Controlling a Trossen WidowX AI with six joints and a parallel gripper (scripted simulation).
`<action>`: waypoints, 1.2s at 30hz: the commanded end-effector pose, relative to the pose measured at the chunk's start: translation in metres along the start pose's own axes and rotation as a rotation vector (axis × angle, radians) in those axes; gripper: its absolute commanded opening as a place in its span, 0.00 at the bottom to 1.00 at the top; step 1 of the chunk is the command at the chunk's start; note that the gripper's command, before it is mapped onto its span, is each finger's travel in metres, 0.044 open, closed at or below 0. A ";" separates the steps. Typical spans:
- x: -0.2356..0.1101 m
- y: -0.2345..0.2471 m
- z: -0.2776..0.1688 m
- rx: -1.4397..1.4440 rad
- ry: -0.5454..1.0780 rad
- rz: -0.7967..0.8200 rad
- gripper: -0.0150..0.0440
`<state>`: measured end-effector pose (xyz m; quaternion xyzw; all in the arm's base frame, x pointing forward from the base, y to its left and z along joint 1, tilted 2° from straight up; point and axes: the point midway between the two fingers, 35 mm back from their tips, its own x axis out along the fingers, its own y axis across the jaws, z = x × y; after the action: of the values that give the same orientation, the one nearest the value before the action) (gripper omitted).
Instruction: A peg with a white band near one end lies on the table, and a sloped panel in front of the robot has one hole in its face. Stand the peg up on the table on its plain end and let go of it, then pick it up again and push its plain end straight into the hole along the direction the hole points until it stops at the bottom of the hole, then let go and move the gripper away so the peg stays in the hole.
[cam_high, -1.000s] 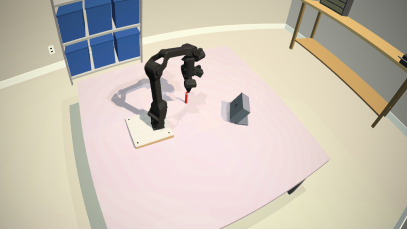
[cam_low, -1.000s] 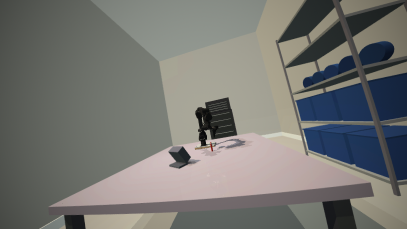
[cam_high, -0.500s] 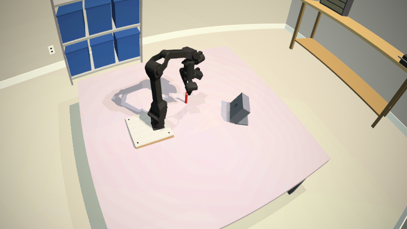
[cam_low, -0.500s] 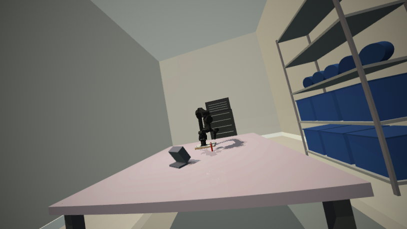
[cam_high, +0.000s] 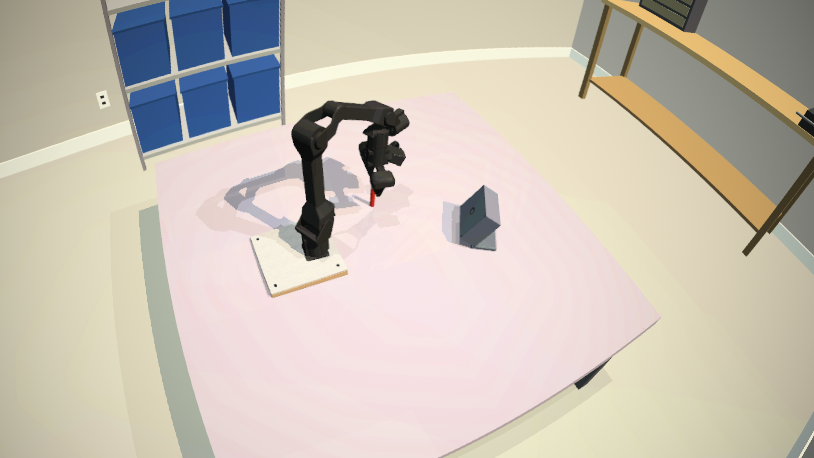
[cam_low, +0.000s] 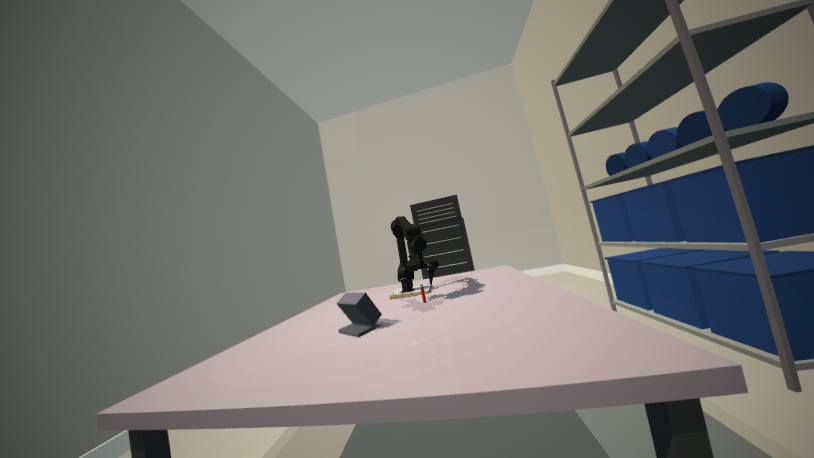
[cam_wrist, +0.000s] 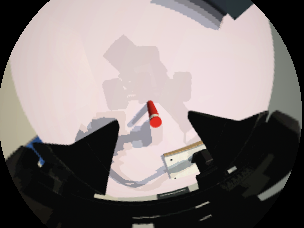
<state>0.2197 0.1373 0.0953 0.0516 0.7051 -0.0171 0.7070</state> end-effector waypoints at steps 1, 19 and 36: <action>0.008 0.000 -0.001 -0.002 0.009 -0.001 1.00; 0.037 -0.001 -0.003 -0.002 0.009 -0.001 1.00; 0.034 -0.001 -0.002 -0.003 0.002 -0.001 0.38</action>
<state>0.2178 0.1378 0.0605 0.0495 0.7062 -0.0167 0.7061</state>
